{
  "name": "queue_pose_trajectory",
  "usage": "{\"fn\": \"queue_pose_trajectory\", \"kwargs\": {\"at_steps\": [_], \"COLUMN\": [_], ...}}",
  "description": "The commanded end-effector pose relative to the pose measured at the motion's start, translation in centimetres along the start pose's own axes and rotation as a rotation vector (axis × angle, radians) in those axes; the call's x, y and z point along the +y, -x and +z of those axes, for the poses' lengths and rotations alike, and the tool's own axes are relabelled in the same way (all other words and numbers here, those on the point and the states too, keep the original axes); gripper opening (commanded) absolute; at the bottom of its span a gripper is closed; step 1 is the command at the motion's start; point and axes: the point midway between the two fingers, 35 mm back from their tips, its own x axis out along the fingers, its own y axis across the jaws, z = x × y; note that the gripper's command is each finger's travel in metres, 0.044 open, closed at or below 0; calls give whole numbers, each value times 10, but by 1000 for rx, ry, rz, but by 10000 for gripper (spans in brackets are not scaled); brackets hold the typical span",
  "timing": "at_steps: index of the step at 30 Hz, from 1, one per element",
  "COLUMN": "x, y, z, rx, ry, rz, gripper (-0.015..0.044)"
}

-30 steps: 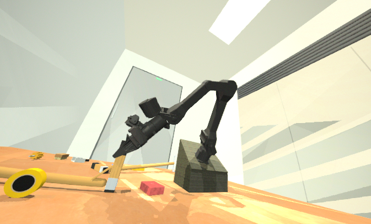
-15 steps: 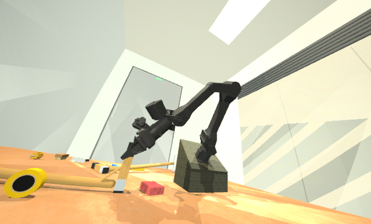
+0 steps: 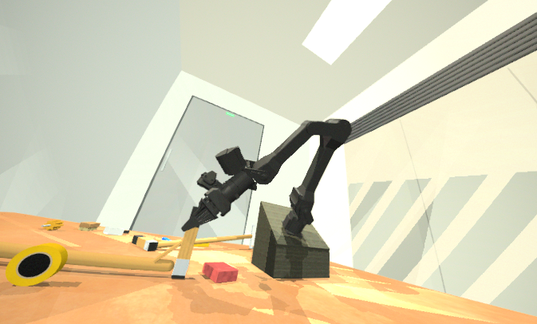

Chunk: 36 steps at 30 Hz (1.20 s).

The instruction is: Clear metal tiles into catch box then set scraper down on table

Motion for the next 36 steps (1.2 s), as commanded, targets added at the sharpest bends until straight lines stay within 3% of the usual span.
{"fn": "queue_pose_trajectory", "kwargs": {"at_steps": [1,36], "x": [-5,-48], "y": [2,7], "z": [3,-4], "rx": [-13,3], "ry": [7,7], "rz": [-2,-19], "gripper": [0,0]}}
